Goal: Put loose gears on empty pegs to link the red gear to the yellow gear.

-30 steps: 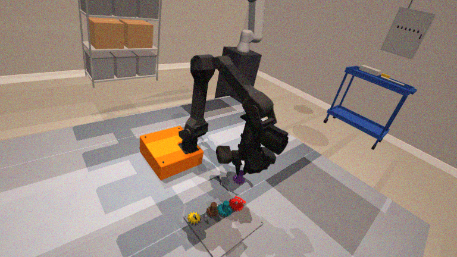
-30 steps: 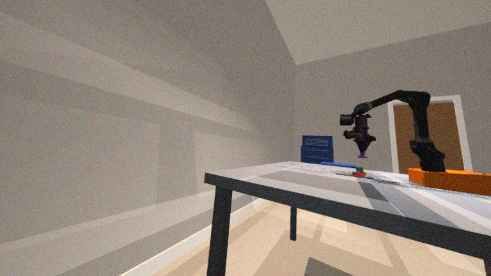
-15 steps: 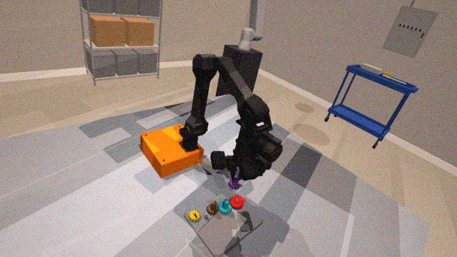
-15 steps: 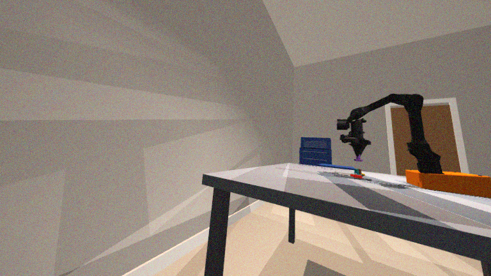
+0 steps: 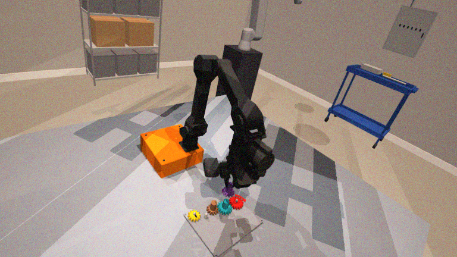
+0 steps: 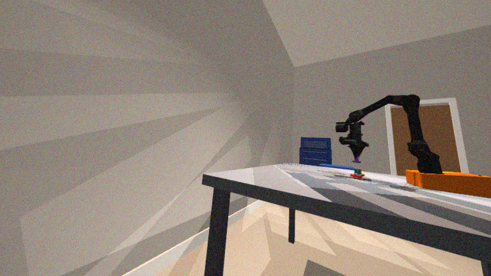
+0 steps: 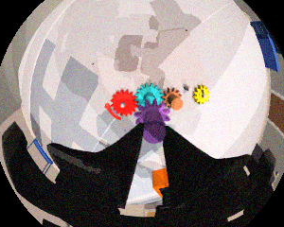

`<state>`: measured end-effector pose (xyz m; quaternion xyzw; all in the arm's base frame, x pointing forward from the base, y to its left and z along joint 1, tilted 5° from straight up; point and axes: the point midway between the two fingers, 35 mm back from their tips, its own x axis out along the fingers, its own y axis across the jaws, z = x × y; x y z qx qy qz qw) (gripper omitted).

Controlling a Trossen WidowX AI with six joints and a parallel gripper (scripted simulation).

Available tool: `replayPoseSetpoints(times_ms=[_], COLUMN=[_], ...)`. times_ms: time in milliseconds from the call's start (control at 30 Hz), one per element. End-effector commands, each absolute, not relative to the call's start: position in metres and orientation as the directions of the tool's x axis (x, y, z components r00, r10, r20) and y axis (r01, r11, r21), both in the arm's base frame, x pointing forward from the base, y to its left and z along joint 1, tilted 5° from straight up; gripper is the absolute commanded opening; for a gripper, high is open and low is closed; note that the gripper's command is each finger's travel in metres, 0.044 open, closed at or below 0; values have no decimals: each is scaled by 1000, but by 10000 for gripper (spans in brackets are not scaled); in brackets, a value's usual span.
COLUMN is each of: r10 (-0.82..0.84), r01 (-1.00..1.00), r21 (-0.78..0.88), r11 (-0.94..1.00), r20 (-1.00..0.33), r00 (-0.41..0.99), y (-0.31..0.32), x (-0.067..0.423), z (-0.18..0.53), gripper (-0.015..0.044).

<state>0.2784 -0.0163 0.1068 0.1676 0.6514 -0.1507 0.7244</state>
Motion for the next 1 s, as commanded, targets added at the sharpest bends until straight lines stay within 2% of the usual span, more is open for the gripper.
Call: replayPoseSetpoints(times_ms=[0, 967], r10=[6, 3], r01=[430, 411], r21=[48, 46], r11=[902, 910], r20=[-995, -995], r00=[99, 103], y=[-23, -83], x=[280, 283], z=[102, 81], gripper=[0, 0])
